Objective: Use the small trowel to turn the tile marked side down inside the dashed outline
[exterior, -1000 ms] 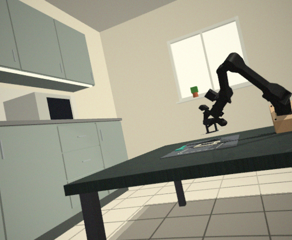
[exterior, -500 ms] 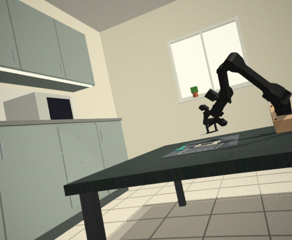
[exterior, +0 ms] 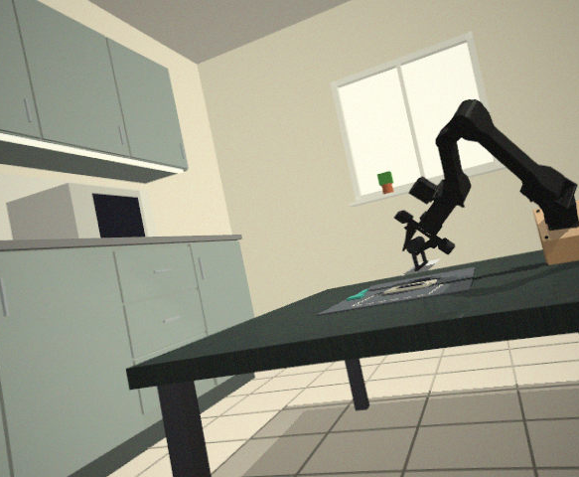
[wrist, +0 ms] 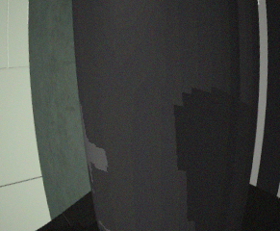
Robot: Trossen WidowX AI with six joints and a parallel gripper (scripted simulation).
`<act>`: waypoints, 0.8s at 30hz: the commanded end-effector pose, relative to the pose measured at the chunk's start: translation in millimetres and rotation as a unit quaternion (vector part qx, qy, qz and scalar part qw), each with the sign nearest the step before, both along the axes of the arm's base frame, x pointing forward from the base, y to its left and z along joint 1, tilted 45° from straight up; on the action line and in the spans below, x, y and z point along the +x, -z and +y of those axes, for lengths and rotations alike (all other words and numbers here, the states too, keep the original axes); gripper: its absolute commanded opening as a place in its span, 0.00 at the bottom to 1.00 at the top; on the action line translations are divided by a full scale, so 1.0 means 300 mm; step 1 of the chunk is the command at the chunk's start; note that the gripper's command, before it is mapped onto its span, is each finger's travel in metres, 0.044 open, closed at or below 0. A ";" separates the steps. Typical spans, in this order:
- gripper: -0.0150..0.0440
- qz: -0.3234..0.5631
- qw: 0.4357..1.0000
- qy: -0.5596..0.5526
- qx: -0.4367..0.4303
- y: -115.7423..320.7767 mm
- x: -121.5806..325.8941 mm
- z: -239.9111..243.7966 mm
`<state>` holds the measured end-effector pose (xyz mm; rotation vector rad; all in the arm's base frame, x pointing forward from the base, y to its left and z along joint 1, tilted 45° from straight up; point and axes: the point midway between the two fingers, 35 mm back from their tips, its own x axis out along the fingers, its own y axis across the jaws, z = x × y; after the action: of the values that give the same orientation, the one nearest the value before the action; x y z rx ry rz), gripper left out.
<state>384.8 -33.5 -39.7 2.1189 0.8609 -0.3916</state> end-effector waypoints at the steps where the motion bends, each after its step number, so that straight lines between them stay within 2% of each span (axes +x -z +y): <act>1: 0.25 -0.017 1.000 -0.001 -0.008 -0.029 0.008 -0.009; 24: 0.25 -0.016 1.000 -0.001 -0.008 0.016 0.001 0.040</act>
<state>385.1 -21.1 -40.3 2.1006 0.8534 -0.3516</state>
